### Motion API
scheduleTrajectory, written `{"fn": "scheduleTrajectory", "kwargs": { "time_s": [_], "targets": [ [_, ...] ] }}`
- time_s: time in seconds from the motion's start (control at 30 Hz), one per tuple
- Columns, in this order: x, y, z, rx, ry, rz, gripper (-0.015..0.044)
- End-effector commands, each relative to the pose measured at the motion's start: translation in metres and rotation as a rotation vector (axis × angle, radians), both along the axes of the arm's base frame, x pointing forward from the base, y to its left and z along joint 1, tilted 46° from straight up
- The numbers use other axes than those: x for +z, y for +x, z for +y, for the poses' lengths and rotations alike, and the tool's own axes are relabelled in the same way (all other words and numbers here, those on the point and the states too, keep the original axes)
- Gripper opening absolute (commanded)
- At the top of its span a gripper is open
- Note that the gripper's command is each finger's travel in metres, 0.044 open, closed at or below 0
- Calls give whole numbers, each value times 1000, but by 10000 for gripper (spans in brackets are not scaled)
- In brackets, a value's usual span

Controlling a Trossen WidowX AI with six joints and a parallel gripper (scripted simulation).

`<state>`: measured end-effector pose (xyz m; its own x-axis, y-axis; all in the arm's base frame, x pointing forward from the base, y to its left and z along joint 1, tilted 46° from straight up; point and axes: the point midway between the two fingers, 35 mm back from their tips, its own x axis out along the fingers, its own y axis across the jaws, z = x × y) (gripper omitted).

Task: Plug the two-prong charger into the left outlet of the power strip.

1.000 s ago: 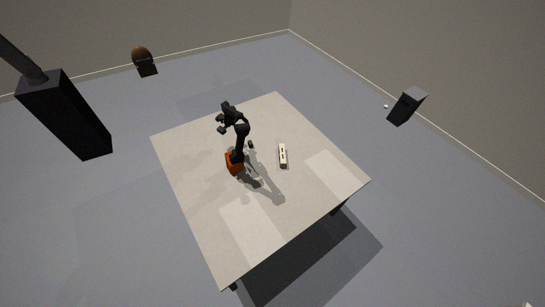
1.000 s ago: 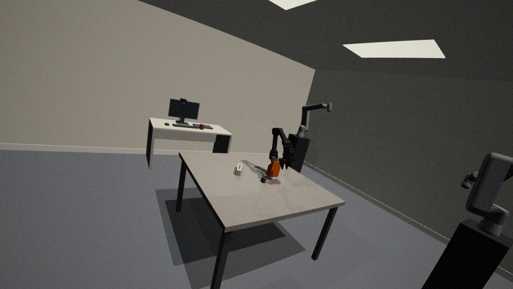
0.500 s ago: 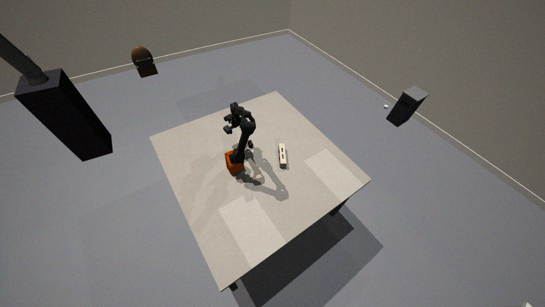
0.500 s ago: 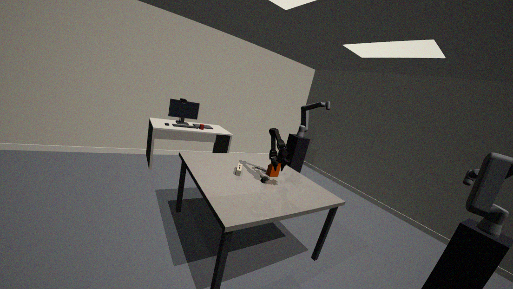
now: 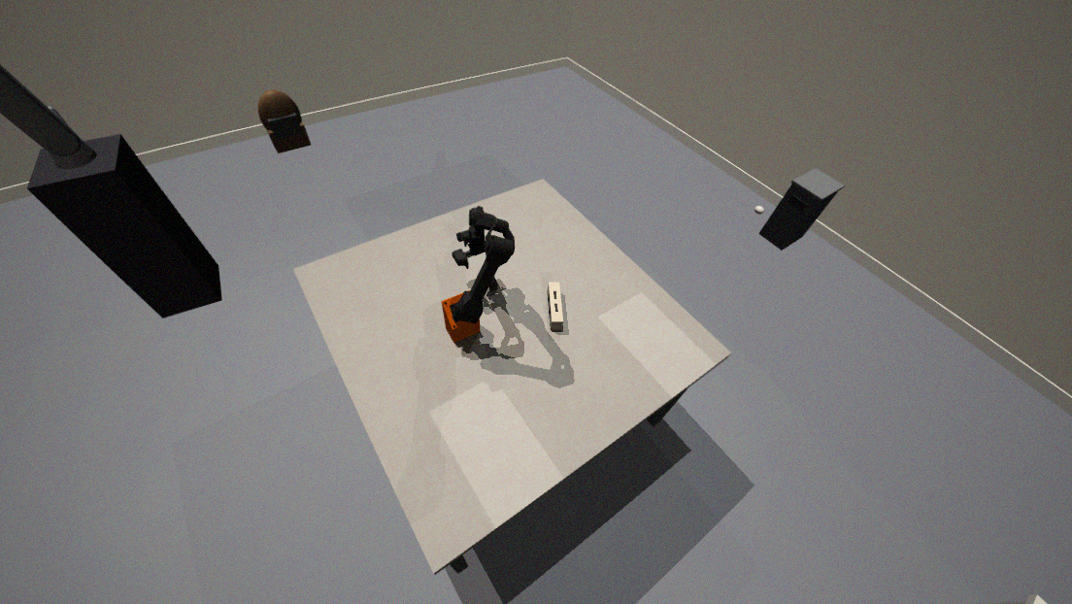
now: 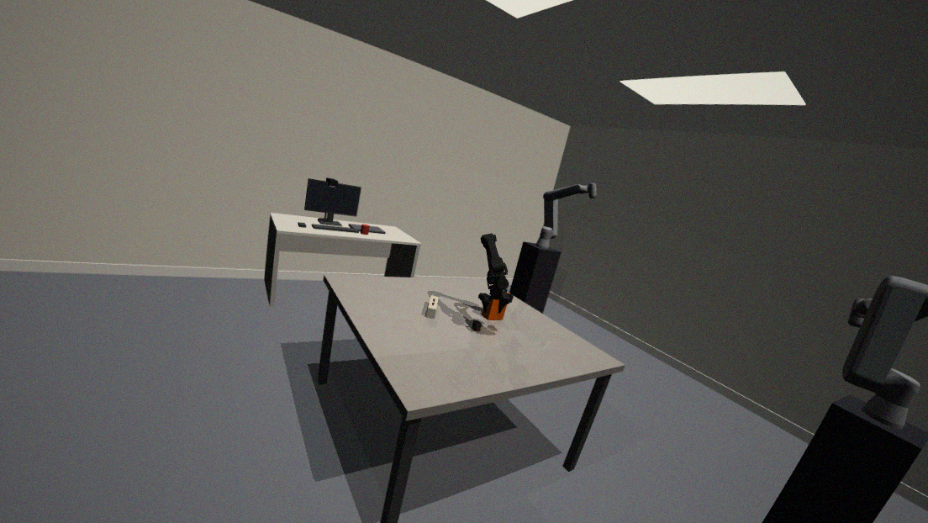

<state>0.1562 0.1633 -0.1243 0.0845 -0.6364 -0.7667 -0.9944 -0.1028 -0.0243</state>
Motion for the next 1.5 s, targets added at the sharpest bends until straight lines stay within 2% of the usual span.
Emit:
{"fn": "scheduleTrajectory", "kwargs": {
  "time_s": [0.0,0.5,1.47],
  "targets": [
    [-2,13,-14,-46,-39,-34,440],
    [-2,49,-59,-171,-146,-122,440],
    [-29,53,-87,-172,-148,-124,440]
  ]
}}
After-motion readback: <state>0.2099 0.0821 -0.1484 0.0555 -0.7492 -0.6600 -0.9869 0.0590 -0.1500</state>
